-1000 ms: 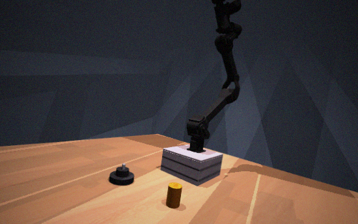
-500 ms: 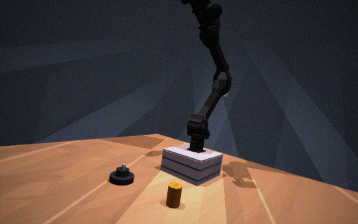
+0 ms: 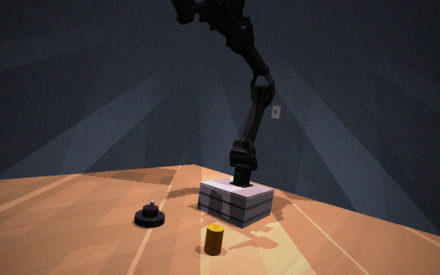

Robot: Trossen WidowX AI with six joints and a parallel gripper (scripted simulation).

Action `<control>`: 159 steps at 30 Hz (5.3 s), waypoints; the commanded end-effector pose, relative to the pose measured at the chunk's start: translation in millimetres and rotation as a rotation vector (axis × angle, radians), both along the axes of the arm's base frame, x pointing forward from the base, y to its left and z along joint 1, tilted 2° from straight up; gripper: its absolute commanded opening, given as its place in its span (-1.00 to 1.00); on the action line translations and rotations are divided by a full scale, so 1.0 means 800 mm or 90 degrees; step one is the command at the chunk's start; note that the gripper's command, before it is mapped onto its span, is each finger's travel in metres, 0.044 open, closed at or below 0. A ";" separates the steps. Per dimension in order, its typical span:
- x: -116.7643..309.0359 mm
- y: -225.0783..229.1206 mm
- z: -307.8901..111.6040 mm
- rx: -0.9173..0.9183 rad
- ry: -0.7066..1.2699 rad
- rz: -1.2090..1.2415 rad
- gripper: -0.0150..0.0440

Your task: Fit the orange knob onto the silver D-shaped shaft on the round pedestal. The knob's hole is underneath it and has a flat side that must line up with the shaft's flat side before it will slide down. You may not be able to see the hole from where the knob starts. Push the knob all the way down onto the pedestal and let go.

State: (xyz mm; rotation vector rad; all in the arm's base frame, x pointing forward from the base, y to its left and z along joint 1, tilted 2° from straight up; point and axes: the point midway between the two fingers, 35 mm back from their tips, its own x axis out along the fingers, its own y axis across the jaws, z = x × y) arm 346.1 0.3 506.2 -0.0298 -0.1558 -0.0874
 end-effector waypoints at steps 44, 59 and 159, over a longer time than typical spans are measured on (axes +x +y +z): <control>-0.067 0.146 -0.597 0.509 0.986 -0.368 1.00; -0.063 0.145 -0.633 0.509 0.986 -0.368 1.00; -0.084 0.126 -0.479 0.657 0.872 -0.153 -0.49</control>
